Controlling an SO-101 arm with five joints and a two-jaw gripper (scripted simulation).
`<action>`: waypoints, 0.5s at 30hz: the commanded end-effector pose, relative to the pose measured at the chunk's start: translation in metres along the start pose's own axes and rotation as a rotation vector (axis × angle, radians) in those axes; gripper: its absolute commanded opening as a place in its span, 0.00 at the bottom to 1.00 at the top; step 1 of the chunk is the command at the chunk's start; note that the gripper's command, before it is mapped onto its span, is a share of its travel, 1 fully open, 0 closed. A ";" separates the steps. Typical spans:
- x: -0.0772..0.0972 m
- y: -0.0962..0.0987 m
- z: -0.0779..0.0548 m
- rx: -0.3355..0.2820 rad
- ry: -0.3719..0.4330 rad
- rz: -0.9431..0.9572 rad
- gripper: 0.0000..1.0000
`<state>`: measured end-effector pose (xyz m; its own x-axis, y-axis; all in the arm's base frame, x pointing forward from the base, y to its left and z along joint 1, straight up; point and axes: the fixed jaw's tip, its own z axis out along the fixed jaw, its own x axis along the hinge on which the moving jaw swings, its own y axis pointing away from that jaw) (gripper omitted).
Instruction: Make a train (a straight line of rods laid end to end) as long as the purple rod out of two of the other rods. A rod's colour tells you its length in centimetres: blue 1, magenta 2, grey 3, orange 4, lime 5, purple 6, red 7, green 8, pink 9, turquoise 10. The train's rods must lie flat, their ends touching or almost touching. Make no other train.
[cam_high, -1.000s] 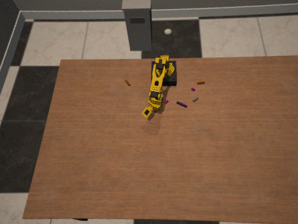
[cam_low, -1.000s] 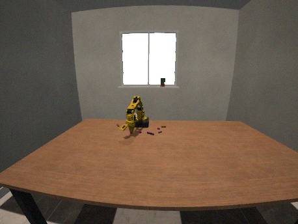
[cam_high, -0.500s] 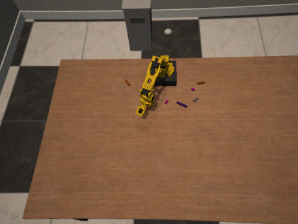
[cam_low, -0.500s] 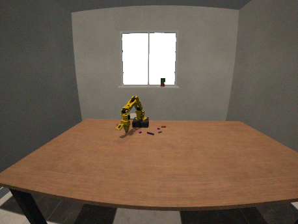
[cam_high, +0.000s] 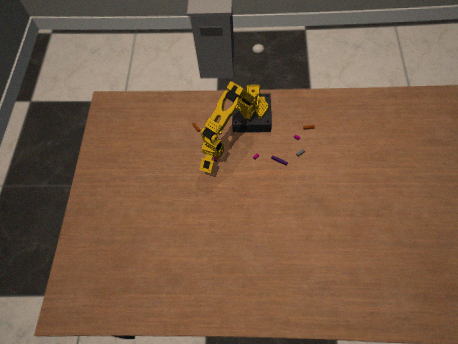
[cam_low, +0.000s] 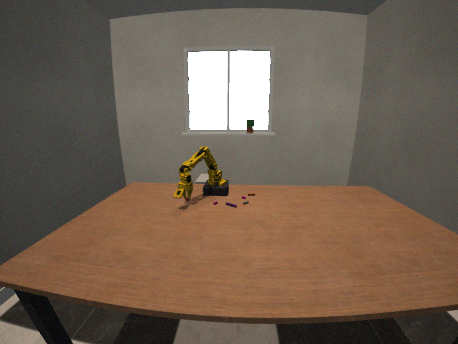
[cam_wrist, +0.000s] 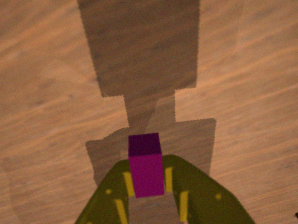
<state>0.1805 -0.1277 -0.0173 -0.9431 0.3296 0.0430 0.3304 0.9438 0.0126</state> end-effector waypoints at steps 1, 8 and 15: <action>0.006 -0.016 -0.002 0.005 -0.021 -0.076 0.00; 0.015 -0.033 -0.001 0.004 -0.023 -0.165 0.00; 0.027 -0.051 0.000 0.004 -0.025 -0.268 0.00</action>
<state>0.1458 -0.1603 -0.0185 -0.9942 0.1030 0.0296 0.1038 0.9943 0.0260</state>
